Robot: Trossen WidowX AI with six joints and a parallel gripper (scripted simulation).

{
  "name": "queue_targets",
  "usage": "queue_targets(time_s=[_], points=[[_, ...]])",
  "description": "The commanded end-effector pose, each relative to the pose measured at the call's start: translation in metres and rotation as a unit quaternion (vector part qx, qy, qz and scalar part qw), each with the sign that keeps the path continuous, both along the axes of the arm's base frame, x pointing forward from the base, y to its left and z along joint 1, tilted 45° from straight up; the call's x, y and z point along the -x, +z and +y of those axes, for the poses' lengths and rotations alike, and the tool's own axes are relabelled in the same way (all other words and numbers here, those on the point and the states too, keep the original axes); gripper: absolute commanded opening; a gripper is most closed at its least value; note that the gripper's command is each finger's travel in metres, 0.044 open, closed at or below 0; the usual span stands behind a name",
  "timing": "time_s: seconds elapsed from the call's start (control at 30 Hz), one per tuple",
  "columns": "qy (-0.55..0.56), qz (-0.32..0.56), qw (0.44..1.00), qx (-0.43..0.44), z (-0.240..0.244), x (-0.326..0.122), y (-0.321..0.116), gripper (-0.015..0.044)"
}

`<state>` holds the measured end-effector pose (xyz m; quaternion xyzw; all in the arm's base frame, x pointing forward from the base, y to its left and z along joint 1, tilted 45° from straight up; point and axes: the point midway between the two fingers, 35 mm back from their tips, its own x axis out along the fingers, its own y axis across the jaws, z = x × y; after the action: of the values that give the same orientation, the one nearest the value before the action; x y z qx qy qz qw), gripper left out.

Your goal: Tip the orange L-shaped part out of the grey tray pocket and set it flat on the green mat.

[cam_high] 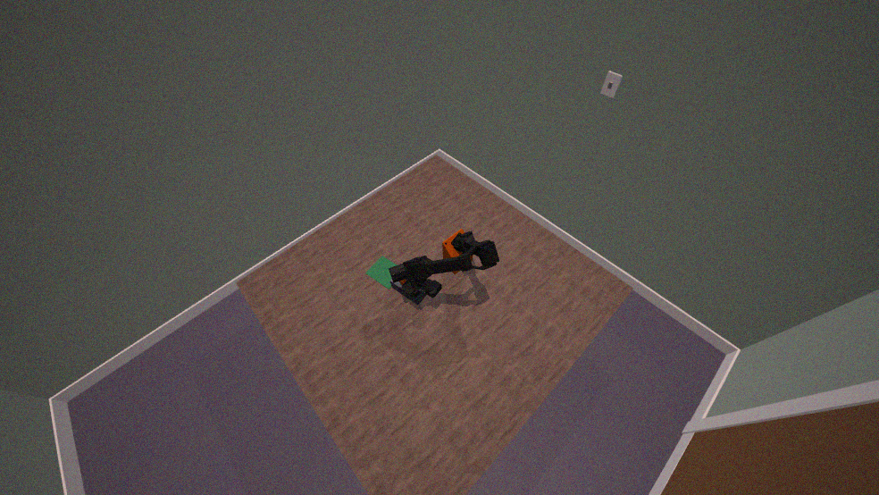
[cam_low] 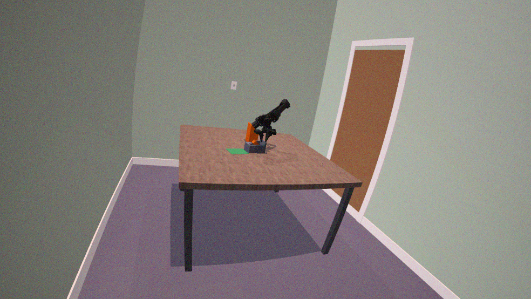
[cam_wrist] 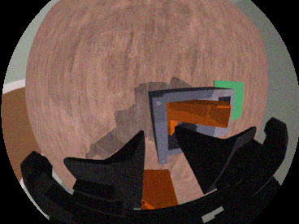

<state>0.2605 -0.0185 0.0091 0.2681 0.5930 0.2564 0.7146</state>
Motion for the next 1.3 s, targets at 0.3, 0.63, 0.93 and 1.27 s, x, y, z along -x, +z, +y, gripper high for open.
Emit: queue_targets(time_s=[0.3,0.63,0.93,1.27], points=[[0.001,-0.009,1.0,0.003,-0.0478,0.0108,0.0425,0.018],[-0.002,-0.005,1.0,0.0,-0.0449,0.0109,0.0398,0.018],[-0.002,-0.005,1.0,0.0,-0.0449,0.0109,0.0398,0.018],[-0.02,0.012,1.0,-0.004,-0.0469,0.0101,0.0385,0.0233]])
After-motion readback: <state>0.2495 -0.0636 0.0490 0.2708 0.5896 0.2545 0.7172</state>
